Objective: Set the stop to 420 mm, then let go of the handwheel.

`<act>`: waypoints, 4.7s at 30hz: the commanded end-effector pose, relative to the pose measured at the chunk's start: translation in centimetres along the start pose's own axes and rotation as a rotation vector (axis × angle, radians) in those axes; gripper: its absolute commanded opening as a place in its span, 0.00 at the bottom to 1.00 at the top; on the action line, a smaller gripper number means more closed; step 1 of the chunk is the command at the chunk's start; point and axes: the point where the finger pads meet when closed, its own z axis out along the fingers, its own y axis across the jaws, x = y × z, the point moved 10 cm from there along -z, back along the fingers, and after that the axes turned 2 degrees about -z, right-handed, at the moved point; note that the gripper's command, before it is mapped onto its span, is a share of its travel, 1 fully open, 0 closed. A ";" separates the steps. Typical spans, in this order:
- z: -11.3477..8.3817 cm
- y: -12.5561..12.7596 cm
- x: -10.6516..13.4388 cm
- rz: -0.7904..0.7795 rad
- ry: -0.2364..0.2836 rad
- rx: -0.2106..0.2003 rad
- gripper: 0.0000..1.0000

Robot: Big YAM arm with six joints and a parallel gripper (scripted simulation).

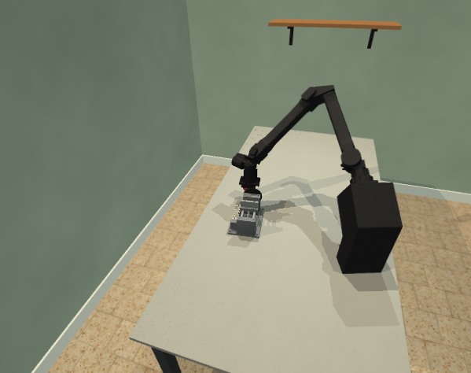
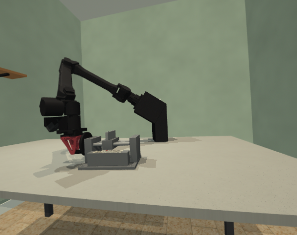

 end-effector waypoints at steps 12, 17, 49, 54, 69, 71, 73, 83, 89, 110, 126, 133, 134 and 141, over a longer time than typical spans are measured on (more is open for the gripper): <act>1.6 -1.7 -0.1 0.004 0.004 0.000 0.06; 1.8 -1.9 0.1 0.000 0.006 0.003 0.06; 0.8 -3.5 -1.1 0.026 -0.011 -0.008 0.06; 1.4 -3.7 -0.3 0.008 -0.001 0.005 0.06; 0.3 -4.2 -0.9 0.028 -0.003 0.003 0.06; 0.4 -4.2 -0.9 0.027 -0.002 0.003 0.06; 0.4 -4.1 -0.6 0.022 0.000 0.004 0.06; 0.3 -2.6 0.0 0.012 0.003 -0.008 0.06; 0.3 -2.6 0.0 0.010 0.003 -0.009 0.06; -0.2 -5.0 -1.0 0.026 -0.011 -0.010 0.06; -2.5 -5.4 0.1 0.009 0.002 -0.028 0.06; -2.0 -6.3 -0.6 0.025 -0.002 -0.003 0.06; -2.0 -6.3 -0.6 0.025 -0.002 -0.003 0.06; -3.8 -5.7 0.1 0.009 0.003 -0.028 0.06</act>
